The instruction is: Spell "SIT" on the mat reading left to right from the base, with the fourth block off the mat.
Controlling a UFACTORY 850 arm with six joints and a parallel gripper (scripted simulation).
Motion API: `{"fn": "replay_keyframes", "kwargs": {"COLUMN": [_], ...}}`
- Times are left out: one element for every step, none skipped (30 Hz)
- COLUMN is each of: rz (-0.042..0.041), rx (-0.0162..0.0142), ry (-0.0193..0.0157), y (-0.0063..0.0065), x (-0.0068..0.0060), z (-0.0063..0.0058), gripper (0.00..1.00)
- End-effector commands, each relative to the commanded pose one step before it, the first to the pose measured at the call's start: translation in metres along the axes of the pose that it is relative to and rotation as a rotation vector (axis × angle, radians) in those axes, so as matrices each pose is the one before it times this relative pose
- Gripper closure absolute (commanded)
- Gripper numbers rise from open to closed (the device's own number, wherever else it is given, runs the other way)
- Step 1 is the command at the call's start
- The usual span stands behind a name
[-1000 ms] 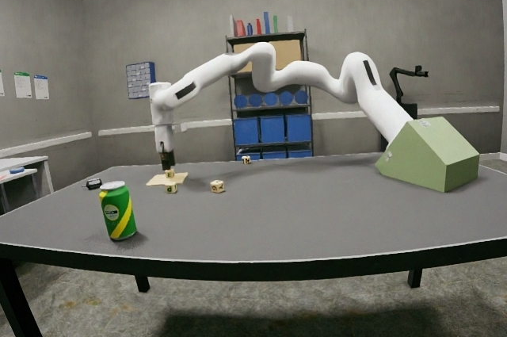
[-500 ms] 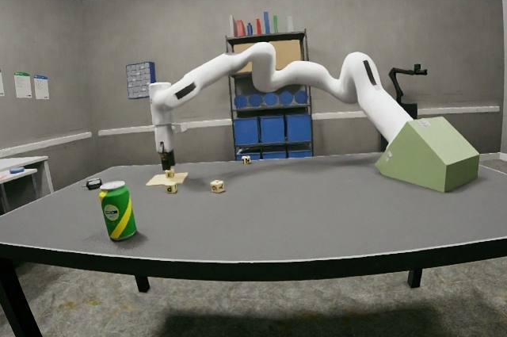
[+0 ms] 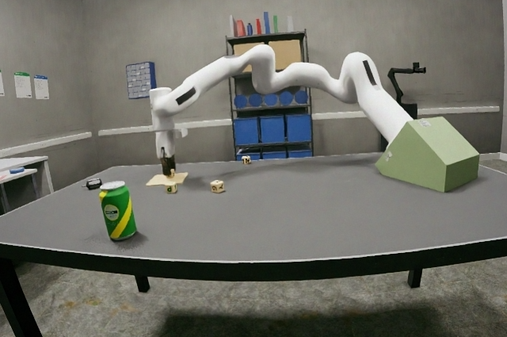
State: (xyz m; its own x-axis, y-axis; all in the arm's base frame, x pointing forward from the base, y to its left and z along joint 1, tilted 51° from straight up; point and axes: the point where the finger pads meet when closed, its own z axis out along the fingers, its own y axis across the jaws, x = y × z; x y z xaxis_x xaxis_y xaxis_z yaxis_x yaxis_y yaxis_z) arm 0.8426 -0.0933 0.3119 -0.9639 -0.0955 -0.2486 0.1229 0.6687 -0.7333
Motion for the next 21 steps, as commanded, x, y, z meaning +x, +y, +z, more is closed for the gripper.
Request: {"fn": "replay_keyframes", "kwargs": {"rz": [0.00073,0.00000,0.00000,0.00000,0.00000,0.00000,0.00000,0.00000,0.00000,0.00000,0.00000,0.00000,0.00000,0.00000,0.00000,0.00000,0.00000,0.00000,0.00000,0.00000,0.00000], "rx": [-0.00022,0.00000,0.00000,0.00000,0.00000,0.00000,0.00000,0.00000,0.00000,0.00000,0.00000,0.00000,0.00000,0.00000,0.00000,0.00000,0.00000,0.00000,0.00000,0.00000,0.00000], "ry": [-0.00181,0.00000,0.00000,0.00000,0.00000,0.00000,0.00000,0.00000,0.00000,0.00000,0.00000,0.00000,0.00000,0.00000,0.00000,0.00000,0.00000,0.00000,0.00000,0.00000,0.00000], "y": [-0.00022,0.00000,0.00000,0.00000,0.00000,0.00000,0.00000,0.00000,0.00000,0.00000,0.00000,0.00000,0.00000,0.00000,0.00000,0.00000,0.00000,0.00000,0.00000,0.00000,0.00000], "x": [-0.00080,0.00000,0.00000,0.00000,0.00000,0.00000,0.00000,0.00000,0.00000,0.00000,0.00000,0.00000,0.00000,0.00000,0.00000,0.00000,0.00000,0.00000,0.00000,0.00000,0.00000], "z": [0.00595,0.00159,0.00139,0.00117,0.00096,0.00075,0.00054,0.00036,0.00020,0.00008,0.00001,0.00000,0.00000,0.00000,0.00000,0.00000,0.00000,0.00000,0.00000,0.00000,0.00000], "gripper": [0.31,0.31,0.31,0.31,0.31,0.31,0.31,0.31,0.31,0.31,0.31,0.31,0.31,0.31,0.31,0.31,0.31,0.31,0.31,0.31,0.31]}}
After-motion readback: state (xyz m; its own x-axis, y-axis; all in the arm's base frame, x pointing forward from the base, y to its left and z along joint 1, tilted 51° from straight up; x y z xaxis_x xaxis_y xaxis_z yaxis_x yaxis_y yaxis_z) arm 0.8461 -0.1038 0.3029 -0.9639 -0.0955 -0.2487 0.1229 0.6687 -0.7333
